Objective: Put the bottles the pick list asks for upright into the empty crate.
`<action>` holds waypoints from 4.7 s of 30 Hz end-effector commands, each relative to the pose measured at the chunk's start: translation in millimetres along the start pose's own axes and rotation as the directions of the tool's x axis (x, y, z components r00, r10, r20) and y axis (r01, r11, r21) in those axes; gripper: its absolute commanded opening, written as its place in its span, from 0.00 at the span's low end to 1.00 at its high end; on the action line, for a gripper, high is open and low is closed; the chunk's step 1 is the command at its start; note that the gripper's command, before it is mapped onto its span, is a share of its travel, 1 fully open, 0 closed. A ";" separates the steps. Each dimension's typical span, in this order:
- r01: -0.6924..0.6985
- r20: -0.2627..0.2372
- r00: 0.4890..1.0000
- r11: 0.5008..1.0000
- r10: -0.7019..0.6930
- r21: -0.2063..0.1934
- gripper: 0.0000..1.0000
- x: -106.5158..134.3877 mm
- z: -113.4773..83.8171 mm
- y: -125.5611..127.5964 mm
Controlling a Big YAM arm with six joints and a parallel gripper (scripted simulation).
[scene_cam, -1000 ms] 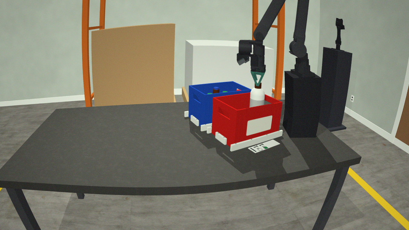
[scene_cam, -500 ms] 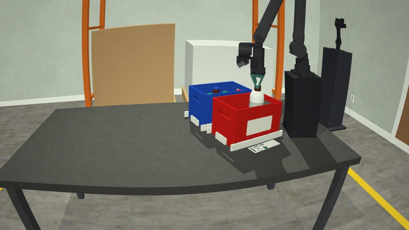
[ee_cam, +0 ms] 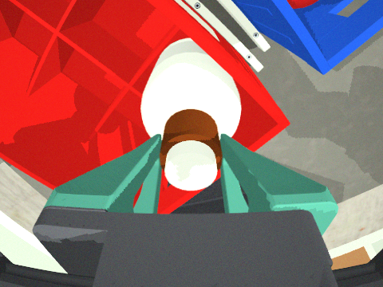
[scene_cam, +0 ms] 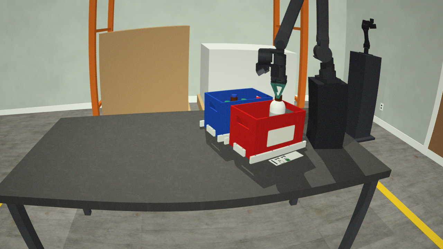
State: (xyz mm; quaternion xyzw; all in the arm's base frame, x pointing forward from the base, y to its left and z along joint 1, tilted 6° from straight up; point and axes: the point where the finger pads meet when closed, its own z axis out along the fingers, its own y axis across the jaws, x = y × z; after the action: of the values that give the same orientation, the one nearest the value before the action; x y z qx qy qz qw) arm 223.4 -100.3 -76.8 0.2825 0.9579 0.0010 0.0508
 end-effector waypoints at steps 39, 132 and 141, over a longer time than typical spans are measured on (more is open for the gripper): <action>0.009 0.041 0.999 1.000 -0.009 -0.006 0.00 -7.4 20.7 5.7; 0.017 0.025 1.000 1.000 -0.017 -0.003 0.00 -7.9 48.5 4.9; 0.015 0.020 1.000 1.000 -0.015 -0.003 0.00 -6.7 54.2 4.7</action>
State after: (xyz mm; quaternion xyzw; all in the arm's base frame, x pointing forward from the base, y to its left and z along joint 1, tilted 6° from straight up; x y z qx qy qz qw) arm 226.2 -100.6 -129.9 0.2826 0.9579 0.0012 0.0500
